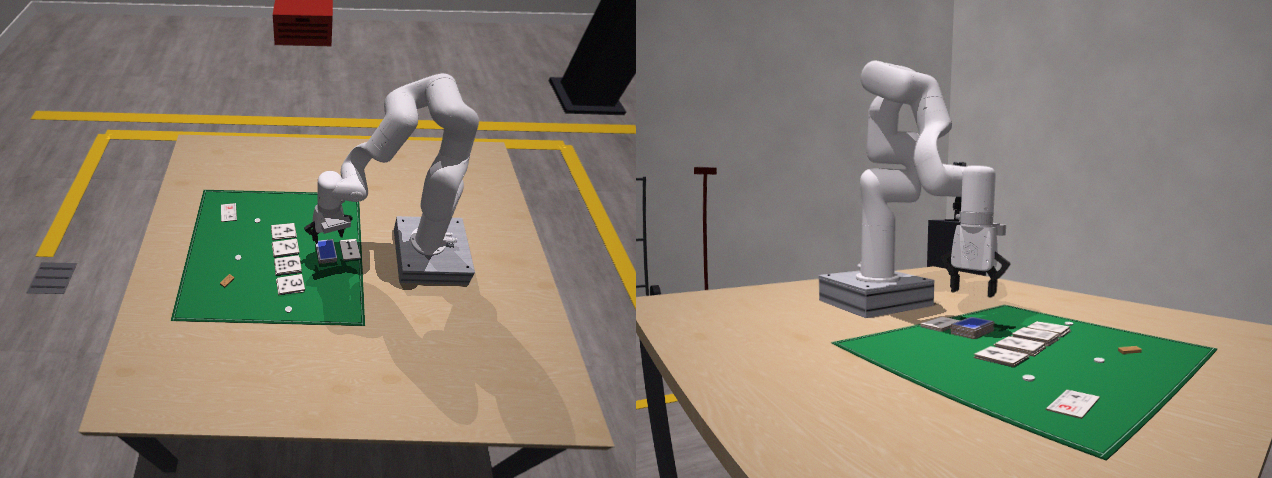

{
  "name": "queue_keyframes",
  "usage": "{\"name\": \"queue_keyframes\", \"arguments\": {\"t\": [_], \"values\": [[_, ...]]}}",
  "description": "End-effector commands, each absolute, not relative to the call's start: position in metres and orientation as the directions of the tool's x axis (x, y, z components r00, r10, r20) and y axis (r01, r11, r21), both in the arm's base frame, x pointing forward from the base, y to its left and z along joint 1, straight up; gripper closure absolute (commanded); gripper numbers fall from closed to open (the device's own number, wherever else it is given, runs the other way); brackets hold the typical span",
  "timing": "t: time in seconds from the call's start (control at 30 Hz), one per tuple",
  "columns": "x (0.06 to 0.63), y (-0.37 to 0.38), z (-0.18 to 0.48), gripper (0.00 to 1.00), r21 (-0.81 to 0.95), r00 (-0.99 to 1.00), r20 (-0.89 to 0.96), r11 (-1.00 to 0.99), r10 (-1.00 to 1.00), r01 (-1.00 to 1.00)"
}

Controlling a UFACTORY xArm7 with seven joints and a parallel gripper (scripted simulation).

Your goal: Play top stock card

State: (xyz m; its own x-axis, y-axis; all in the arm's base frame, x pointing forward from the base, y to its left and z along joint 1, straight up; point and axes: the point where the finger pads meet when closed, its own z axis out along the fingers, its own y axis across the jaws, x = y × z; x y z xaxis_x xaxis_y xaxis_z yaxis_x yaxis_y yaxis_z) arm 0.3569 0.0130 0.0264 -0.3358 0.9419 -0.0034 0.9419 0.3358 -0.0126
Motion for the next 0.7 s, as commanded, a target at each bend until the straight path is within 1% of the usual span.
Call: {"name": "queue_keyframes", "arguments": {"t": [0.0,0.1,0.17,0.2,0.23,0.37,0.53,0.67], "values": [[0.3568,0.0128,0.0251,0.0,-0.014,-0.547,0.006,0.547,0.837,0.837],[0.3557,0.0127,0.0234,0.0,-0.018,-0.669,0.009,0.669,0.744,0.743],[0.3557,0.0127,0.0234,0.0,-0.018,-0.669,0.009,0.669,0.744,0.743],[0.3553,0.0127,0.0229,0.0,-0.018,-0.748,0.014,0.748,0.664,0.664],[0.355,0.0128,0.0223,0.0,-0.019,-0.786,0.015,0.786,0.618,0.617],[0.3538,0.0129,0.0204,0.0,-0.027,-0.877,0.012,0.877,0.48,0.48],[0.3532,0.0133,0.019,0.0,-0.037,-0.963,0.011,0.963,0.268,0.268],[0.3536,0.0136,0.019,0.0,-0.046,-0.996,0.011,0.995,0.088,0.088]]}}
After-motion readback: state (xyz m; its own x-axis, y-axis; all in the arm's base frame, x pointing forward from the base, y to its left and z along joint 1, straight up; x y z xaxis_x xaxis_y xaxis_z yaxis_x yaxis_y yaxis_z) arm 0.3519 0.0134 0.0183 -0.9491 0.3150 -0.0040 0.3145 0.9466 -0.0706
